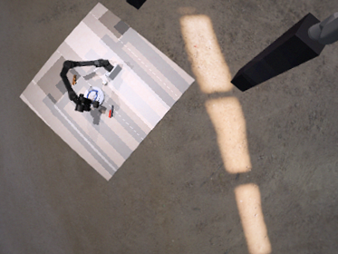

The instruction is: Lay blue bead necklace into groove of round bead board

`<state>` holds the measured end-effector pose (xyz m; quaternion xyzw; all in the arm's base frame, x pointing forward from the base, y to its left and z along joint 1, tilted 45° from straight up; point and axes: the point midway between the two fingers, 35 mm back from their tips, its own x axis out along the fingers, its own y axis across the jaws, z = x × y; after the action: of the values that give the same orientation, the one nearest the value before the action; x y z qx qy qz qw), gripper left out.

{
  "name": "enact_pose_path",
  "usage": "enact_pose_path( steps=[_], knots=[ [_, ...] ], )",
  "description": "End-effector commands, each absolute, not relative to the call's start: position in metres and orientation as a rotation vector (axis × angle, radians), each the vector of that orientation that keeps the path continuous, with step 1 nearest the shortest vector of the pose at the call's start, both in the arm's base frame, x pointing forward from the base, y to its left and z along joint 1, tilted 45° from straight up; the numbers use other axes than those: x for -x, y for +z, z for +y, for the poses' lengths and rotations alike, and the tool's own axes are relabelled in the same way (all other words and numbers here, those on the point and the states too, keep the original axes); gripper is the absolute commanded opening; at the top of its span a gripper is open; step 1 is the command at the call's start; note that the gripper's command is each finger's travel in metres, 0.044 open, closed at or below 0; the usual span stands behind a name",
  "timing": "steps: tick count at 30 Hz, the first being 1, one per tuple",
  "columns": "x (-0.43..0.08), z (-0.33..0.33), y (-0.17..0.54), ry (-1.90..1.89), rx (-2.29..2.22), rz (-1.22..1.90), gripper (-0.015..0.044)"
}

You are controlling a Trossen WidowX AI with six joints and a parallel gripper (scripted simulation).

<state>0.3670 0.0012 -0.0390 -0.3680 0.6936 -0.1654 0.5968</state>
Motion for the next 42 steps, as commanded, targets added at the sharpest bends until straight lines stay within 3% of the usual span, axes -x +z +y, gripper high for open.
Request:
enact_pose_path(
  steps=[1,29,41,42],
  knots=[
    [-0.367,0.002,-0.038,-0.384,0.853,1.609,0.044],
    [-0.367,0.004,-0.036,-0.383,0.853,1.608,0.044],
    [-0.359,0.02,-0.012,-0.449,0.787,1.581,0.0125],
    [-0.359,0.018,-0.015,-0.449,0.787,1.581,0.012]
  ],
)
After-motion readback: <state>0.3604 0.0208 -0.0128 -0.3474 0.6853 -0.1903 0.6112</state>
